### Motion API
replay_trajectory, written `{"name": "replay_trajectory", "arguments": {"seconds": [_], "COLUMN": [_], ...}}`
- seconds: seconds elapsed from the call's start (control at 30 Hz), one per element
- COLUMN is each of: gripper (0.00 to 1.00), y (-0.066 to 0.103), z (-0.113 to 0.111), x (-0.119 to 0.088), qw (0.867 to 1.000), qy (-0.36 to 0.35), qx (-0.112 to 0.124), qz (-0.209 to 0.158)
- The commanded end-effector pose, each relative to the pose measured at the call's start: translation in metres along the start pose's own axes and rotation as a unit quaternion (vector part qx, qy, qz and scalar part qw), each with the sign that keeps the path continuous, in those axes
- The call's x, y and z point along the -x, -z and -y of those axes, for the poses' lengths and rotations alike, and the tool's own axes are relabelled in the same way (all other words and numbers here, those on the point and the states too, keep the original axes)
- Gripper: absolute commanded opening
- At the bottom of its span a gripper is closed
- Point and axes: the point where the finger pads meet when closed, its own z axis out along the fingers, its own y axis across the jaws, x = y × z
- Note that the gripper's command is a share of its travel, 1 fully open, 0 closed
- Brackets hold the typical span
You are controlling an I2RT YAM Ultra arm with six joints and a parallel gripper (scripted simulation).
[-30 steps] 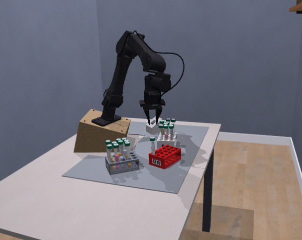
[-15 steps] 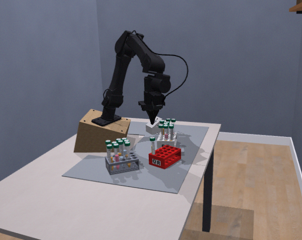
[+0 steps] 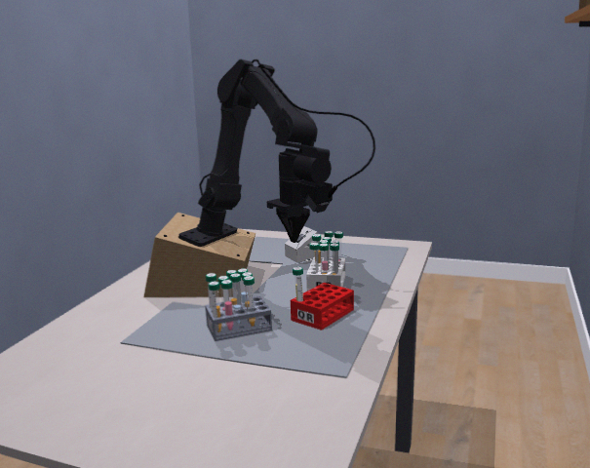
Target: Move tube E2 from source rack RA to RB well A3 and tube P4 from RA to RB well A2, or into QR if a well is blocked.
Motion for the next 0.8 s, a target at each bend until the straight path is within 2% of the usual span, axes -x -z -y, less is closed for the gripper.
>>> {"name": "replay_trajectory", "arguments": {"seconds": [0.0,0.7,0.77], "gripper": [0.00,0.00,0.00], "y": [0.0001,0.0005,0.0003], "z": [-0.0047,-0.0046,-0.0012], "x": [-0.0067,-0.0058,-0.0090], "qw": [0.996,0.997,0.994], "qy": [0.088,0.079,0.111], "qx": [-0.006,-0.002,-0.006], "qz": [0.019,0.016,0.019]}}
